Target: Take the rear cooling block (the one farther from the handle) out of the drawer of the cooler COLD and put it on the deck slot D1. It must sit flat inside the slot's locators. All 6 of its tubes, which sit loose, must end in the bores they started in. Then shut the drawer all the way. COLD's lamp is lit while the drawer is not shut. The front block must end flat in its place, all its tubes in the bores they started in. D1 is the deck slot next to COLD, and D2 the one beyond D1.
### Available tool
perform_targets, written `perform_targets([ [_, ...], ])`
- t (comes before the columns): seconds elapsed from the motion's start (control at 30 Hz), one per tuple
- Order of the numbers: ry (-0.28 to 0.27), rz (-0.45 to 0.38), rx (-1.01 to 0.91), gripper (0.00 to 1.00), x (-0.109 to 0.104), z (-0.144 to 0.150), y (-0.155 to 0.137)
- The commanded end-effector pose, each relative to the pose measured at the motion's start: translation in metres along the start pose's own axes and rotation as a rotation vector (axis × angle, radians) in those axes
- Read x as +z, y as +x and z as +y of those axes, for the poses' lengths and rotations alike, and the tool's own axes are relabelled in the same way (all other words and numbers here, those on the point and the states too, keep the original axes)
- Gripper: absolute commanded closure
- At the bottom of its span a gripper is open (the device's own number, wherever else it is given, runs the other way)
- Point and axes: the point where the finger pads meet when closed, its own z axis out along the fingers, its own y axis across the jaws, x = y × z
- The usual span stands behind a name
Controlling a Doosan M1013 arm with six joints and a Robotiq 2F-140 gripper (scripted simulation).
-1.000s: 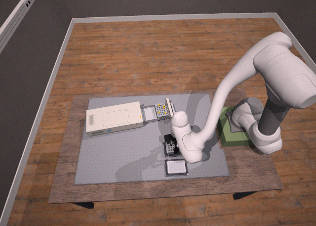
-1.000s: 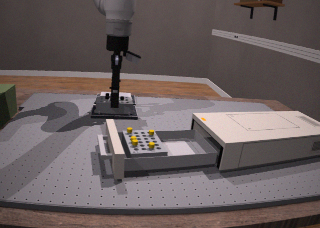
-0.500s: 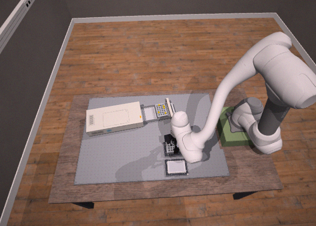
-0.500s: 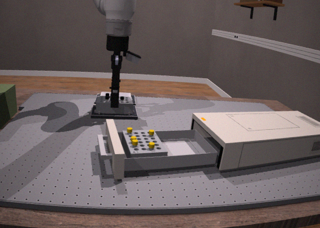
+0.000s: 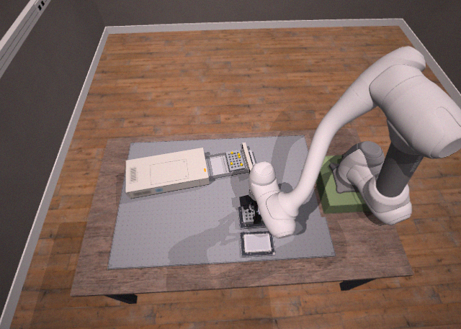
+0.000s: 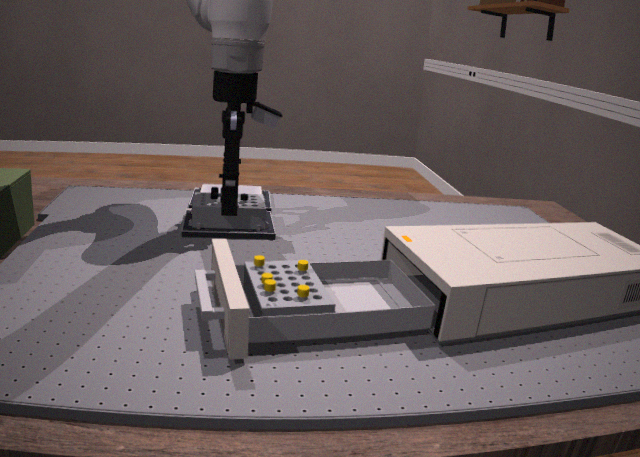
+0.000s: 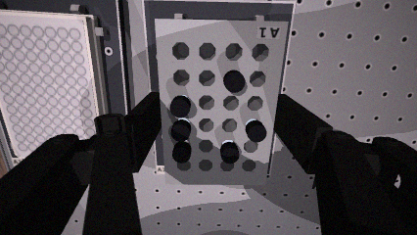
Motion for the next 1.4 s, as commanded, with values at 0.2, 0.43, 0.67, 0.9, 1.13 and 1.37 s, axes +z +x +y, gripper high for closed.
perform_targets([
  [0.2, 0.001, 0.001, 0.000, 0.34, -0.0005, -0.0002, 0.0004],
  [0.43, 0.001, 0.001, 0.000, 0.34, -0.0005, -0.0002, 0.0004],
  [0.67, 0.001, 0.001, 0.000, 0.34, -0.0005, -0.0002, 0.0004],
  [0.9, 0.001, 0.001, 0.000, 0.34, -0.0005, -0.0002, 0.0004],
  [1.13, 0.001, 0.001, 0.000, 0.34, -0.0005, -0.0002, 0.0004],
  [1.37, 0.001, 0.001, 0.000, 0.34, -0.0005, -0.0002, 0.0004],
])
